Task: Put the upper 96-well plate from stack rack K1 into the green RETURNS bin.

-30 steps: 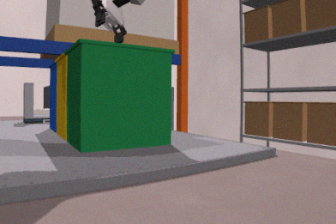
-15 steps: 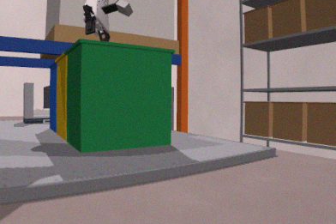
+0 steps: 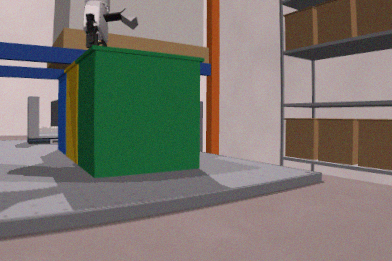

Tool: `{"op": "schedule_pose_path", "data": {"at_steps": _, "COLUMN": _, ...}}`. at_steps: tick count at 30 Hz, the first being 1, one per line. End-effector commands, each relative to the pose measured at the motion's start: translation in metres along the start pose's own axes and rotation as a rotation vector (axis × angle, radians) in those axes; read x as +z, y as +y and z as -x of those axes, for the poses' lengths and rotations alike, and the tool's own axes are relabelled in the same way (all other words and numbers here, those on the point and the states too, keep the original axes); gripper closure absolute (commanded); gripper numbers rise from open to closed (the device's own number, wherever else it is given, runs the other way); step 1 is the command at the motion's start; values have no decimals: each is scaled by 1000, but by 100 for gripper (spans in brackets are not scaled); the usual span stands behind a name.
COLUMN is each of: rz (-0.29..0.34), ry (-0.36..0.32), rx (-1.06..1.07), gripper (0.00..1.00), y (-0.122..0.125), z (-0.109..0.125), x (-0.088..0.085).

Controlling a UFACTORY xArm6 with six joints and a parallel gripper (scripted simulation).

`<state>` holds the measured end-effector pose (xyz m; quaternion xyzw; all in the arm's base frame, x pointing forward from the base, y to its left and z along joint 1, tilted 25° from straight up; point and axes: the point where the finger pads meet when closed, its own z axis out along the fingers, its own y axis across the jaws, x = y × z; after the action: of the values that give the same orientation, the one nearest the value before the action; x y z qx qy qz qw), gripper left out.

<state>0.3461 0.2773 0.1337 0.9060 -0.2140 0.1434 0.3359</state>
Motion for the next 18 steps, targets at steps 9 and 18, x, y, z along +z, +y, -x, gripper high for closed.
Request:
{"op": "schedule_pose_path", "data": {"at_steps": 9, "rz": -113, "ry": -20, "rx": -180, "gripper": 0, "y": -23, "z": 42, "x": -11}}
{"op": "schedule_pose_path", "data": {"at_steps": 18, "rz": -183, "ry": -29, "rx": -299, "gripper": 0, "y": -36, "z": 74, "x": -18}}
